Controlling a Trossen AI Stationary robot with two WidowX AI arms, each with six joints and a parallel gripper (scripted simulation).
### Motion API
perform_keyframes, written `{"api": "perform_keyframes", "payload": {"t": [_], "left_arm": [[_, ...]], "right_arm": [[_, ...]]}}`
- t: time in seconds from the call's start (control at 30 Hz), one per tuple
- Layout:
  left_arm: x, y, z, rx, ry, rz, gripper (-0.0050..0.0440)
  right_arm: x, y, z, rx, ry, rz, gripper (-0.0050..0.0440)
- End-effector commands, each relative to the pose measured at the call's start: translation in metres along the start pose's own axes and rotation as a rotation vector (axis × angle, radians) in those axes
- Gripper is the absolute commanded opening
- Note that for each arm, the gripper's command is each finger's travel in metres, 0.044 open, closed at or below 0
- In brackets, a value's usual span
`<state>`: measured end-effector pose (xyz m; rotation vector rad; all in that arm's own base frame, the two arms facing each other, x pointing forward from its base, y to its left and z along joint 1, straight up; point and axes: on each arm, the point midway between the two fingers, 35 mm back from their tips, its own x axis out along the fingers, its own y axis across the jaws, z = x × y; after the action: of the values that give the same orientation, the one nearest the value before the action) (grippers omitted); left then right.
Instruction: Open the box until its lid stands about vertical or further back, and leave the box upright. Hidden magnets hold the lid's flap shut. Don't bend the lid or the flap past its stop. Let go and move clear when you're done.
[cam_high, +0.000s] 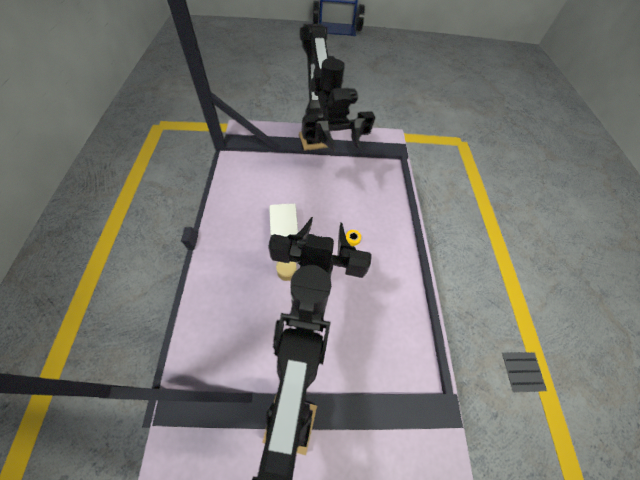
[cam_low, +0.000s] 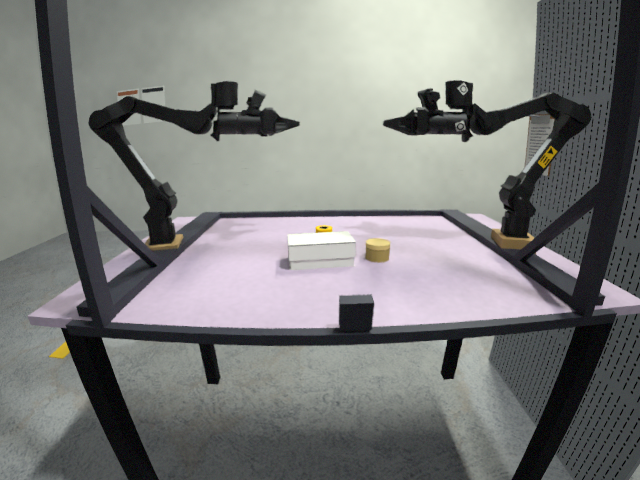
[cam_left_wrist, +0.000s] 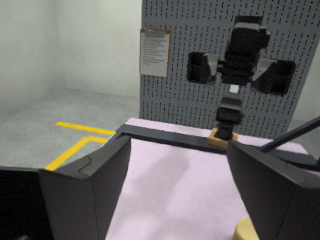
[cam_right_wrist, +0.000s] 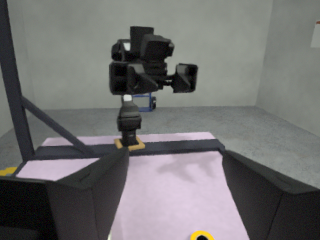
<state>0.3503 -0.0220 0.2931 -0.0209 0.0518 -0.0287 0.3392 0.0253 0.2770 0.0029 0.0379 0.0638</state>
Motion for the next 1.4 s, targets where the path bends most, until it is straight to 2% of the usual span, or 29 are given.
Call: {"api": "perform_keyframes", "payload": {"t": [0.0, 0.1, 0.13, 0.2, 0.3, 0.4, 0.7, 1.37], "left_arm": [[0.042, -0.027, -0.014, -0.022, 0.061, -0.027, 0.0176], [0.062, -0.044, -0.033, -0.024, 0.109, -0.041, 0.0104], [0.068, -0.05, -0.04, -0.024, 0.126, -0.045, 0.0099], [0.068, -0.05, -0.04, -0.024, 0.126, -0.045, 0.0099], [0.091, -0.075, -0.074, -0.017, 0.198, -0.06, 0.0099], [0.104, -0.096, -0.097, -0.012, 0.238, -0.072, 0.0099], [0.128, -0.152, -0.179, 0.028, 0.363, -0.097, 0.0099], [0.128, -0.156, -0.205, 0.04, 0.388, -0.099, 0.0099]], "right_arm": [[0.03, 0.03, -0.052, 0.007, 0.088, 0.064, 0.0176], [0.037, 0.047, -0.08, 0.003, 0.133, 0.1, 0.0104], [0.039, 0.052, -0.09, 0.001, 0.149, 0.111, 0.008], [0.039, 0.052, -0.09, 0.001, 0.149, 0.111, 0.008], [0.042, 0.074, -0.129, -0.01, 0.213, 0.155, 0.008], [0.04, 0.09, -0.155, -0.019, 0.25, 0.191, 0.008], [0.019, 0.127, -0.235, -0.065, 0.385, 0.277, 0.008], [0.019, 0.131, -0.236, -0.069, 0.379, 0.288, 0.008]]}}
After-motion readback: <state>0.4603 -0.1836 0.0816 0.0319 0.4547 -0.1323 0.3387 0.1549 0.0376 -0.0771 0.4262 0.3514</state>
